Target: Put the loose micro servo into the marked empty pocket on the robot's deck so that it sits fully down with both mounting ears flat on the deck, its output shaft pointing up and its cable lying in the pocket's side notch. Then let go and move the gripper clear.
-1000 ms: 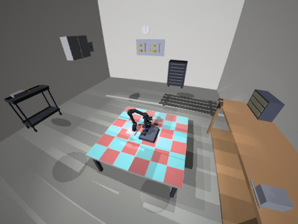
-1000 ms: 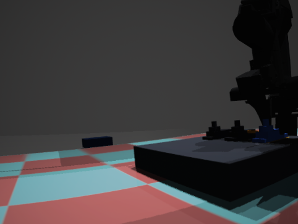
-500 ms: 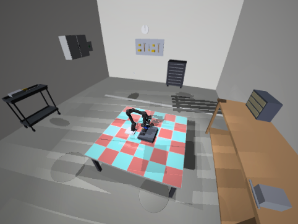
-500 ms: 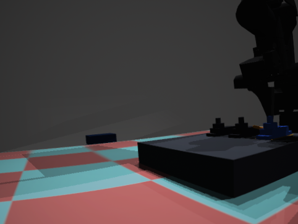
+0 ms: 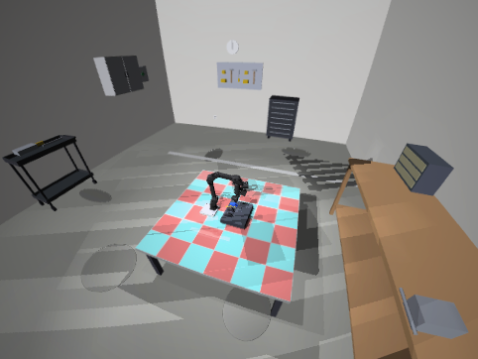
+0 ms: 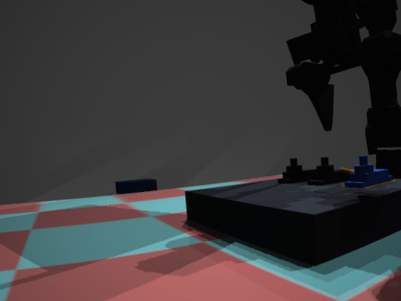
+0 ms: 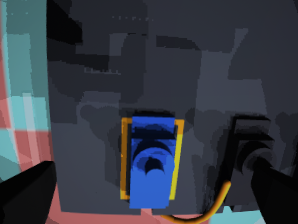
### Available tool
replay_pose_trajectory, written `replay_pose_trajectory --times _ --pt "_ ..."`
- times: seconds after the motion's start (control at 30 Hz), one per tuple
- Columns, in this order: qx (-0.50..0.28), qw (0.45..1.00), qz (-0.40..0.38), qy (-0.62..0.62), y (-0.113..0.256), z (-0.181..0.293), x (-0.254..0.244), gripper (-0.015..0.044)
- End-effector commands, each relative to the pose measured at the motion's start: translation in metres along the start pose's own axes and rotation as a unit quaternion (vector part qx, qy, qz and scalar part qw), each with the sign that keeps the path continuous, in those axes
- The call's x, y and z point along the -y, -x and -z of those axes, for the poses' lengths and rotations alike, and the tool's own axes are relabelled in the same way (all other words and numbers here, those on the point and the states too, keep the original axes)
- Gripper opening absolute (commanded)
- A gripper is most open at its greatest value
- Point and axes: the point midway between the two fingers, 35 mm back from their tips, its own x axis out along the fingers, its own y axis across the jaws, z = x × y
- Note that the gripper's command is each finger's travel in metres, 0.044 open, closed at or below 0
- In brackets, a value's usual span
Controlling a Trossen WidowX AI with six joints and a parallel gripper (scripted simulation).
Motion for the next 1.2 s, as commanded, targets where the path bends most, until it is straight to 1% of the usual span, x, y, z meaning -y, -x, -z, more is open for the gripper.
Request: replay_pose_trajectory --times 0.0,0.13,0.27,0.47,1.17 --pt "0.0 1.0 0.001 0.002 0.016 -0.028 0.001 0.044" --pt "-0.001 1.0 0.001 0.004 0.029 -0.054 0.004 0.044" --pt "-0.001 1.0 0.001 0.003 0.035 -0.054 0.004 0.044" --pt "-0.001 1.0 0.001 0.001 0.066 -0.048 0.003 0.044" --pt "-0.001 1.0 0.001 0.001 0.066 -0.048 0.003 0.044"
